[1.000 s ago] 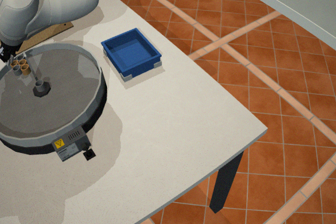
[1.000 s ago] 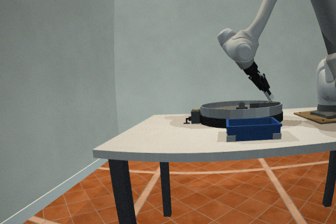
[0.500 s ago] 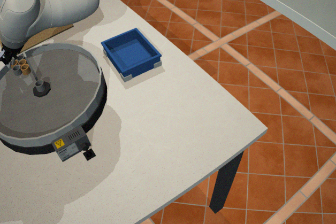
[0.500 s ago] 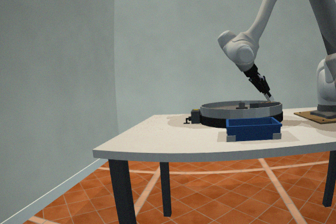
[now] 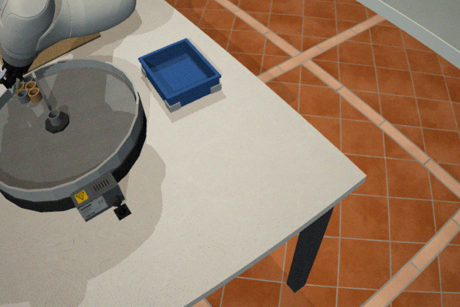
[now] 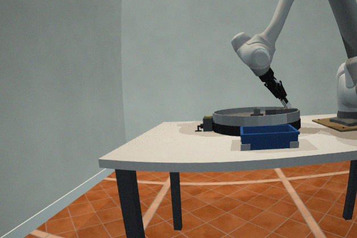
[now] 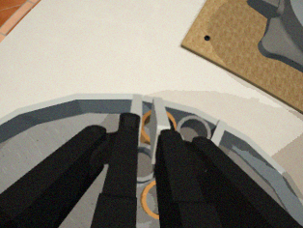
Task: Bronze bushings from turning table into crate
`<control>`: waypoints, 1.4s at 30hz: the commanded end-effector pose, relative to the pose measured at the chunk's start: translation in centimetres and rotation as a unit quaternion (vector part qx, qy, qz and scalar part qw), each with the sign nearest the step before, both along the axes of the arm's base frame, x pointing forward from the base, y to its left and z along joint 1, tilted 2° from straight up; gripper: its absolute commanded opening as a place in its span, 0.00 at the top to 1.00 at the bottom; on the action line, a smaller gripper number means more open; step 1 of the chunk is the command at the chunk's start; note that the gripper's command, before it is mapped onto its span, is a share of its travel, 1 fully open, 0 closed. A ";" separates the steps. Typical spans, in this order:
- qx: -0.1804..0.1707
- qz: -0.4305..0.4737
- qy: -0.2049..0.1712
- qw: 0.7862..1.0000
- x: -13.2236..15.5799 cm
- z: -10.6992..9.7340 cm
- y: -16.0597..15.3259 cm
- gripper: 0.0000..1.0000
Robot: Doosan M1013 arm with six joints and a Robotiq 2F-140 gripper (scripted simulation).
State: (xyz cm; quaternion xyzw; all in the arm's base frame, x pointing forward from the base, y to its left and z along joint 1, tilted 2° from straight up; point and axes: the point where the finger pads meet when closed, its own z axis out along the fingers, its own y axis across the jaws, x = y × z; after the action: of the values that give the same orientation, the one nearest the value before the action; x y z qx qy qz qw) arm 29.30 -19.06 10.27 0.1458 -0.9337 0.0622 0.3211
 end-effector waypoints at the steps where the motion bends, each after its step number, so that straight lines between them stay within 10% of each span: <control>1: 0.000 0.000 0.000 1.000 0.0 0.0 0.0 0.94; 42: 0.000 0.000 0.000 1.000 0.0 0.0 0.0 1.00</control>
State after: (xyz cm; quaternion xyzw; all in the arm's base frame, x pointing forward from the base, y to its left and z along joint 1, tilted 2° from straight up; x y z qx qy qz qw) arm 29.35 -19.13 10.30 0.1461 -0.9337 0.0632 0.3207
